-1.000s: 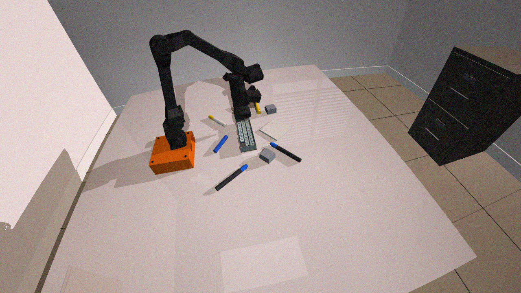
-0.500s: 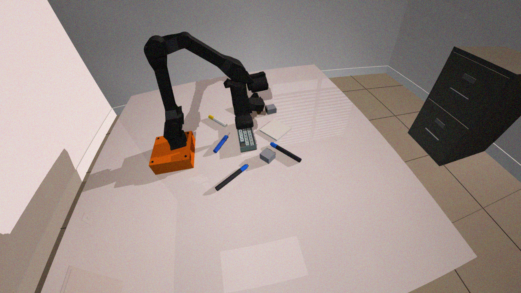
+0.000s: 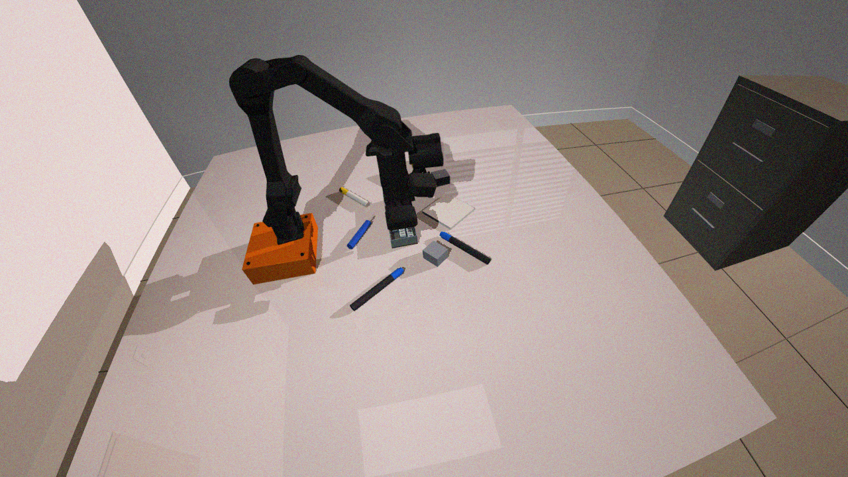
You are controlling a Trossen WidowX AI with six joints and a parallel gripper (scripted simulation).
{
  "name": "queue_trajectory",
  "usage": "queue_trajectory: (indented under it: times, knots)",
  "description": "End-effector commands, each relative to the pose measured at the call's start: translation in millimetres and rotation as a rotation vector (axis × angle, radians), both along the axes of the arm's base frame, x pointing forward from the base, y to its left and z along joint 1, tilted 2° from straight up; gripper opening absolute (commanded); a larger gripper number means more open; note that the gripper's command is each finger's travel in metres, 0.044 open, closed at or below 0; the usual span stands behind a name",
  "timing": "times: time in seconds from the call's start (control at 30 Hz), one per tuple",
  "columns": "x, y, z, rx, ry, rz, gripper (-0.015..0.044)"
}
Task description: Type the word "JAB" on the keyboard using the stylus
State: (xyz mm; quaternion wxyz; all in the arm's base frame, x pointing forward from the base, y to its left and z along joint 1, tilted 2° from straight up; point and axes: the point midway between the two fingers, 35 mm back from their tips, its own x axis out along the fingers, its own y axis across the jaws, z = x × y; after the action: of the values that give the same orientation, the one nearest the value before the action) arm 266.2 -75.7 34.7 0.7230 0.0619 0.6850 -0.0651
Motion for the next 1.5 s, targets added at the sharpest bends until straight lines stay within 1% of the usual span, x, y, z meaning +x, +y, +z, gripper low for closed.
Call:
queue_trajectory:
  times: [0.0,0.17,0.53,0.77,1.1,1.27,1.37,1.47]
  knots:
    - [0,-1,0,0.002,-0.001,0.007,0.0000]
    - [-23,28,-2,0.004,0.001,0.007,0.0000]
    - [-24,31,-2,0.005,0.001,0.007,0.0000]
    - [-12,99,-1,0.012,0.000,0.007,0.0000]
    - [-12,101,1,0.012,0.000,0.007,0.0000]
    - [-14,101,57,0.012,-0.001,0.007,0.0000]
    - [-15,101,59,0.012,-0.001,0.007,0.0000]
    - [-11,102,52,0.016,-0.012,0.012,0.0000]
